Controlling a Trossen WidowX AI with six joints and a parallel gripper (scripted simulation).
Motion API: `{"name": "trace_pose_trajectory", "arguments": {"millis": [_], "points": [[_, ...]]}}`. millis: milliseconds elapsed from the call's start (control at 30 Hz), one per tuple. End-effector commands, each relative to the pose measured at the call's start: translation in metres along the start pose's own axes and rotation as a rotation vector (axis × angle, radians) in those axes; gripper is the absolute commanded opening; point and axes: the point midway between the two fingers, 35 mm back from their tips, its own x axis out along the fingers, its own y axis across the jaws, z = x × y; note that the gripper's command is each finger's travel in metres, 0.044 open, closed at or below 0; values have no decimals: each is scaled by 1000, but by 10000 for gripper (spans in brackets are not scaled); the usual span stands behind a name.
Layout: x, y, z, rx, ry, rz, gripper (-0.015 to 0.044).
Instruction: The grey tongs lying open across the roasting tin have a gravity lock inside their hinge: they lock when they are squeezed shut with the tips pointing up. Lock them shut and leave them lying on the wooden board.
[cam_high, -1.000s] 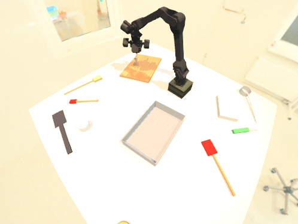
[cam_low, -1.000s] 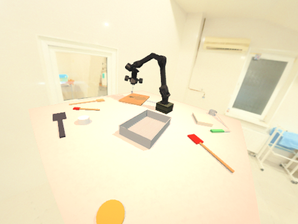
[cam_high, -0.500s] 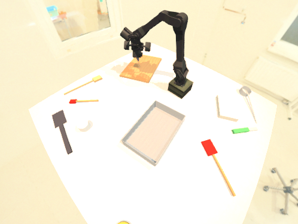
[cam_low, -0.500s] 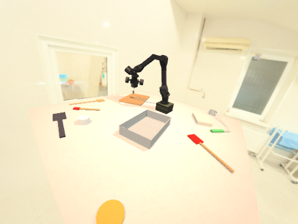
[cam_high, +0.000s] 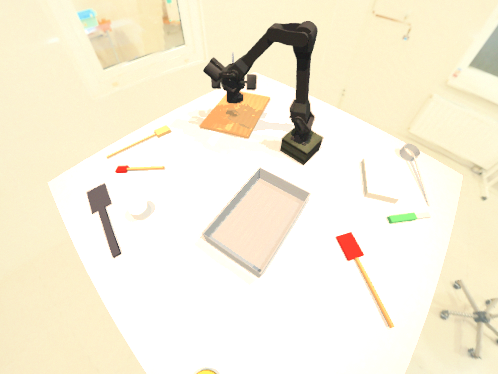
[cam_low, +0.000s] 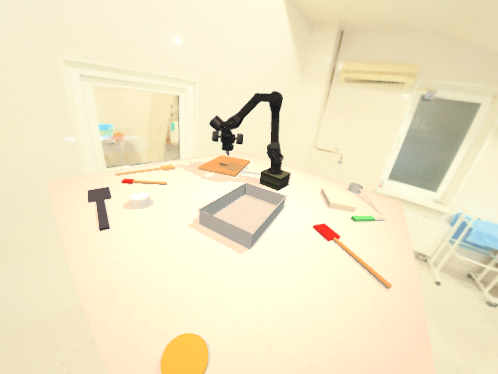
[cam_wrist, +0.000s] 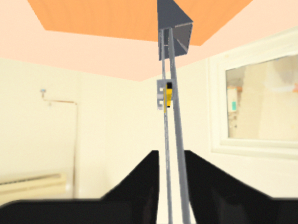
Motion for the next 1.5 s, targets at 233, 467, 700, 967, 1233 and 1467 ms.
{"name": "trace_pose_trajectory", "arguments": {"millis": [233,467,700,967,1233,1467], "points": [[-2,1,-5,9,25,2,-150],[-2,1,-5,9,25,2,-150],[-2,1,-5,9,25,2,-150],[-2,1,-5,9,25,2,-150],[-1,-1,-5,9,11,-1,-150],[5,-11,-6,5,-64,-19,-150]]}}
